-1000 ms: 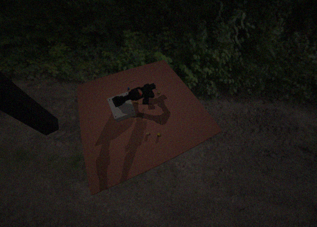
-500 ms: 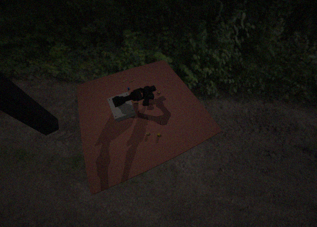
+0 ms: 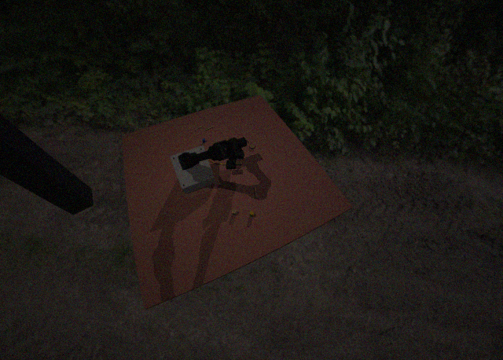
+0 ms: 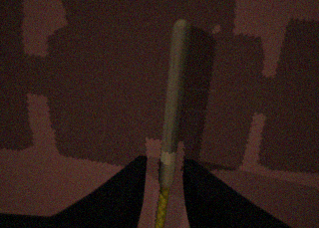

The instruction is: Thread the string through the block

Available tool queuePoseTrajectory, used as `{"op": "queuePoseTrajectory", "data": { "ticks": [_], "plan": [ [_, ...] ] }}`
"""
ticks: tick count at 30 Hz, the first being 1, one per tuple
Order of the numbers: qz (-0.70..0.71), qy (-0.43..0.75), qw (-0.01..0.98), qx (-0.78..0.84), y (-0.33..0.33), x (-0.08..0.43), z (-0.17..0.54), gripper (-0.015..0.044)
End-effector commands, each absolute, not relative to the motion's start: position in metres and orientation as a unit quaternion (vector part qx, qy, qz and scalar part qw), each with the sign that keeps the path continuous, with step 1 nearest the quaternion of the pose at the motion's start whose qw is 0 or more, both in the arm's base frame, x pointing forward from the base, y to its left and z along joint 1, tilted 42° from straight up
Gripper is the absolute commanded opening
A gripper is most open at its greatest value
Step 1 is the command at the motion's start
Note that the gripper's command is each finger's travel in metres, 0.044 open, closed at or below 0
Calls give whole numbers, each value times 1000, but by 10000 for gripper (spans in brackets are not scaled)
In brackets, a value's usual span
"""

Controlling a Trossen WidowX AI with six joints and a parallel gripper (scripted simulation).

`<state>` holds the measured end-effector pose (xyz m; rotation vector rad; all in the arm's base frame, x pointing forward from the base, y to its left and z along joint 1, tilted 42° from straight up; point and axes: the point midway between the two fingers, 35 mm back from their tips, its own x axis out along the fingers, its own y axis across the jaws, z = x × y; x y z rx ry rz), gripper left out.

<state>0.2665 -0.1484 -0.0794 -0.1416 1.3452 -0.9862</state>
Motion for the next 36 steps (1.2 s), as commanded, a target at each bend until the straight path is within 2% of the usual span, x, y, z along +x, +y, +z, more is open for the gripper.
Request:
{"op": "queuePoseTrajectory", "data": {
  "ticks": [1, 2, 36],
  "plan": [
    [-437, 597, 670, -63, -148, 267, -79, 18],
    [-437, 597, 670, -63, -148, 267, -79, 0],
    [-436, 597, 670, -61, -126, 272, -56, 0]
  ]
}}
